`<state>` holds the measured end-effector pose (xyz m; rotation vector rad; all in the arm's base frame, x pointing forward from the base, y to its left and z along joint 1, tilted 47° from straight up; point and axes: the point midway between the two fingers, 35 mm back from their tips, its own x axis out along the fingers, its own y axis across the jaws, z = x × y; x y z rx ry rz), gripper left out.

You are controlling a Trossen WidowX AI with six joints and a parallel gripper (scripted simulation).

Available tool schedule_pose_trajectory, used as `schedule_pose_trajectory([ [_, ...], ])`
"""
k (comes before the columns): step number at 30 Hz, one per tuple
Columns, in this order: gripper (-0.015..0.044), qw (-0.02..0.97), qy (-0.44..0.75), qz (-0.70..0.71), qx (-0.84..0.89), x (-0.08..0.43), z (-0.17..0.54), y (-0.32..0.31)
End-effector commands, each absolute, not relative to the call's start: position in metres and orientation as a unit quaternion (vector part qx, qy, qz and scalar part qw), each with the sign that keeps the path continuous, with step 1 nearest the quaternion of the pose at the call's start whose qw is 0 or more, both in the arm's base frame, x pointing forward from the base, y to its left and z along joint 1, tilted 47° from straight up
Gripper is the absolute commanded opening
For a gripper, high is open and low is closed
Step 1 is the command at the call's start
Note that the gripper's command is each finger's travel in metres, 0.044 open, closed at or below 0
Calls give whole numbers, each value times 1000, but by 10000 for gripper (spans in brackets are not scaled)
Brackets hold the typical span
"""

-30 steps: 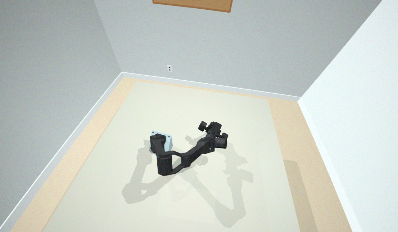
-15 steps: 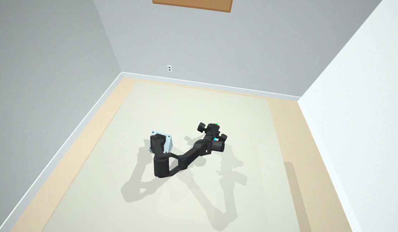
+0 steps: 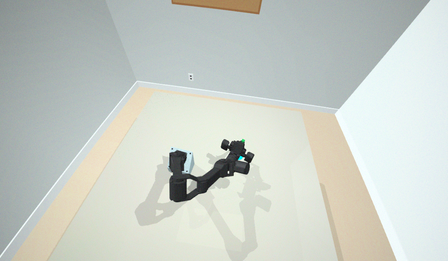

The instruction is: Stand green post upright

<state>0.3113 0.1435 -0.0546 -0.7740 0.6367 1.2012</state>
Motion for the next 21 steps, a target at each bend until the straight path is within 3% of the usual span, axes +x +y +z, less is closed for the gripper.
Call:
schedule_pose_trajectory([
  [1,23,713,268,546,-349,309,-51,143],
  [21,23,715,258,547,-350,308,-49,142],
])
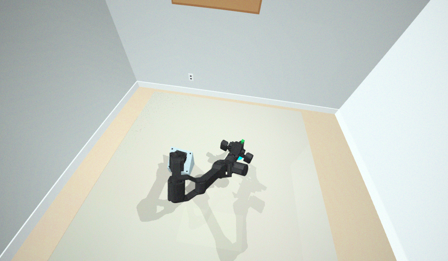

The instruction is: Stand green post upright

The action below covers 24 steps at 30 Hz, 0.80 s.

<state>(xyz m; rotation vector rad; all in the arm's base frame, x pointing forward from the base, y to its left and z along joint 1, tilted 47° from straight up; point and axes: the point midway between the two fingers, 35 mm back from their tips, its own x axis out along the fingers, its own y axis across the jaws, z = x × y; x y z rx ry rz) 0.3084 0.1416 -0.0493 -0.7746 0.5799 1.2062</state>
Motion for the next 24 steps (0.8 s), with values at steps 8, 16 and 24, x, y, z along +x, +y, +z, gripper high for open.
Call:
schedule_pose_trajectory([
  [8,23,713,261,547,-352,313,-75,114],
  [16,23,714,261,547,-352,312,-102,85],
  [24,23,714,265,546,-350,312,-120,68],
])
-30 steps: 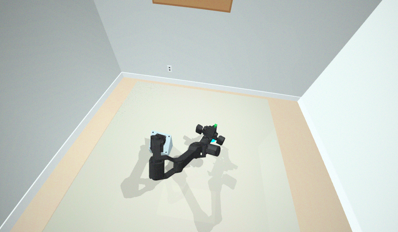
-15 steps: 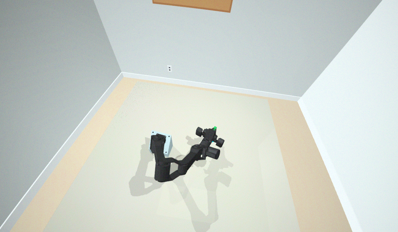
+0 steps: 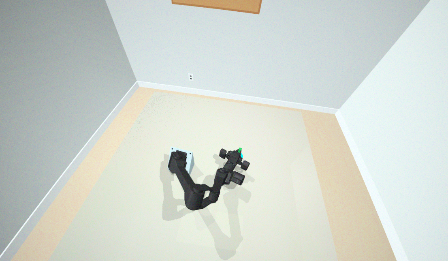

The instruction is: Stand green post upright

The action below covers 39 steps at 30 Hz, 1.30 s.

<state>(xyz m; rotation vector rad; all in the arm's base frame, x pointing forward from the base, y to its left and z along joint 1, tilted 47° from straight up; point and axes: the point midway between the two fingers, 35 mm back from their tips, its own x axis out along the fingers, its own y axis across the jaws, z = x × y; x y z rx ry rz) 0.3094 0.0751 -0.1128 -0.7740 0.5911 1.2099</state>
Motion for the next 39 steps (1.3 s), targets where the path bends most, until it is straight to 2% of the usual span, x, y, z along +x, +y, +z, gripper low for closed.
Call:
schedule_pose_trajectory([
  [1,23,714,266,545,-350,312,-123,66],
  [13,23,713,267,545,-350,313,-125,64],
  [27,390,713,267,545,-350,313,-125,64],
  [39,400,714,261,546,-352,312,-75,115],
])
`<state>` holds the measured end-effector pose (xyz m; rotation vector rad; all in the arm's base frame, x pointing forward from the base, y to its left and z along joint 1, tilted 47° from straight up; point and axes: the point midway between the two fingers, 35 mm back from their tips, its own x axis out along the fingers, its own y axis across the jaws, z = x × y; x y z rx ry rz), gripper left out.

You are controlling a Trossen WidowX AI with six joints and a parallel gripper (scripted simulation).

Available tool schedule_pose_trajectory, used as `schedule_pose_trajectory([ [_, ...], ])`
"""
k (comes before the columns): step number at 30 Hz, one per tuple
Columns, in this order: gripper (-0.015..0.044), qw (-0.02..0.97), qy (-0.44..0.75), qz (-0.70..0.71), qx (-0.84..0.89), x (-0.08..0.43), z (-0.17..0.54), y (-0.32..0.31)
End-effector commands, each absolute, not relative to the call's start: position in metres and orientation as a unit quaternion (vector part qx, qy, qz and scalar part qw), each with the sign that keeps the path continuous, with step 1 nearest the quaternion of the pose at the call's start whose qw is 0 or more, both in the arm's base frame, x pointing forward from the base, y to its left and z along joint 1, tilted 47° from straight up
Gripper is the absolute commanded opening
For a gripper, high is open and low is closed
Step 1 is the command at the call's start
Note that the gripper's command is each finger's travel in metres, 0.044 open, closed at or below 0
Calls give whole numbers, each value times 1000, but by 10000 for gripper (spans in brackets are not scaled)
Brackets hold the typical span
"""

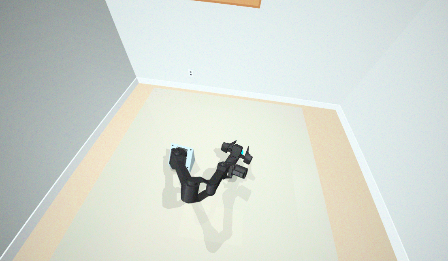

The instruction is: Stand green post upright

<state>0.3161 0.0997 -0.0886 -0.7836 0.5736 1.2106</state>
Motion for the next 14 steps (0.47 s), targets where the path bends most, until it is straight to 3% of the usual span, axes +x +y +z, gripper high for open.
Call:
schedule_pose_trajectory([
  [1,400,714,260,547,-351,311,-70,120],
  [7,400,710,279,545,-348,311,-66,130],
  [14,400,634,473,499,-355,320,-98,146],
])
